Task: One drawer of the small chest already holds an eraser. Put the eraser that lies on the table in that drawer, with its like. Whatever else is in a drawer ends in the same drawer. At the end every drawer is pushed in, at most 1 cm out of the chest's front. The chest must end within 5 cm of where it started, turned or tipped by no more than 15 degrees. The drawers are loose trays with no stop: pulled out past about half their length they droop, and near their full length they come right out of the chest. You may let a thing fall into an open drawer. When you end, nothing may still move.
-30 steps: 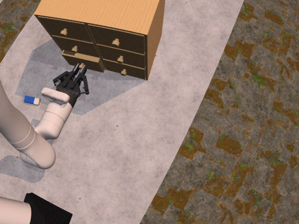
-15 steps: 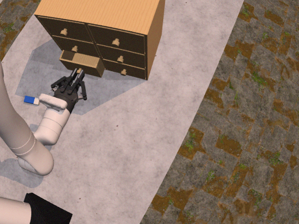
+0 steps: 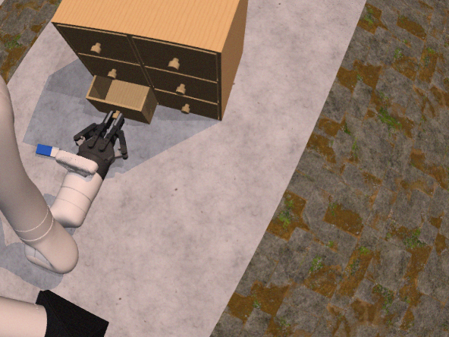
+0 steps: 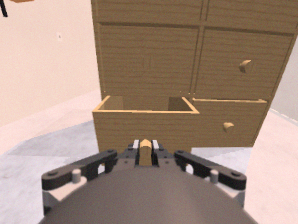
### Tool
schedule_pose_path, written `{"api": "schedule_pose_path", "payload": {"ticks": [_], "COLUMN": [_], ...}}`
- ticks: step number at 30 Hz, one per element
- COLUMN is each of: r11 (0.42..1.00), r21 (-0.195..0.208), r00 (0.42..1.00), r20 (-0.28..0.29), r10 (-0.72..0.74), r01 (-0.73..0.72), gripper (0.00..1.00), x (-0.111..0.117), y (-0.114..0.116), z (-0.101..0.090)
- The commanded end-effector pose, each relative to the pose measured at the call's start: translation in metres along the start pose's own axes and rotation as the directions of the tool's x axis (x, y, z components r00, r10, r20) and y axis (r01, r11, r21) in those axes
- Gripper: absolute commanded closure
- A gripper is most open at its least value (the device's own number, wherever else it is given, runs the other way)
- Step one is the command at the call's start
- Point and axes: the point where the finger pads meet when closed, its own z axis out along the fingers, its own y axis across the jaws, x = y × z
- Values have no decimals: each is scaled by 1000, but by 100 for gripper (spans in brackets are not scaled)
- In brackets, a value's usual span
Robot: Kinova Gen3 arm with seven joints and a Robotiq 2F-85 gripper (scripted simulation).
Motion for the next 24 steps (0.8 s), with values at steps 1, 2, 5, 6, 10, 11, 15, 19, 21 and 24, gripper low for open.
{"api": "schedule_pose_path", "payload": {"ticks": [1, 2, 5, 6, 10, 11, 15, 19, 21, 24], "r11": [1000, 1000, 1000, 1000, 1000, 1000, 1000, 1000, 1000, 1000], "r21": [0, 0, 0, 0, 0, 0, 0, 0, 1, 1], "r00": [1000, 1000, 1000, 1000, 1000, 1000, 1000, 1000, 1000, 1000], "r20": [0, 0, 0, 0, 0, 0, -1, -1, -1, -1], "r10": [-3, -3, -3, -3, -3, -3, -3, -4, -4, -4], "r01": [3, 3, 3, 3, 3, 3, 3, 4, 4, 4], "gripper": [87, 87, 87, 87, 87, 87, 87, 87, 87, 87], "x": [-2, -2, -3, -3, -5, -5, -5, -6, -6, -6], "y": [0, 0, 0, 0, 0, 0, 0, 0, 1, 1], "z": [-5, -5, -8, -9, -12, -12, -14, -15, -15, -16]}}
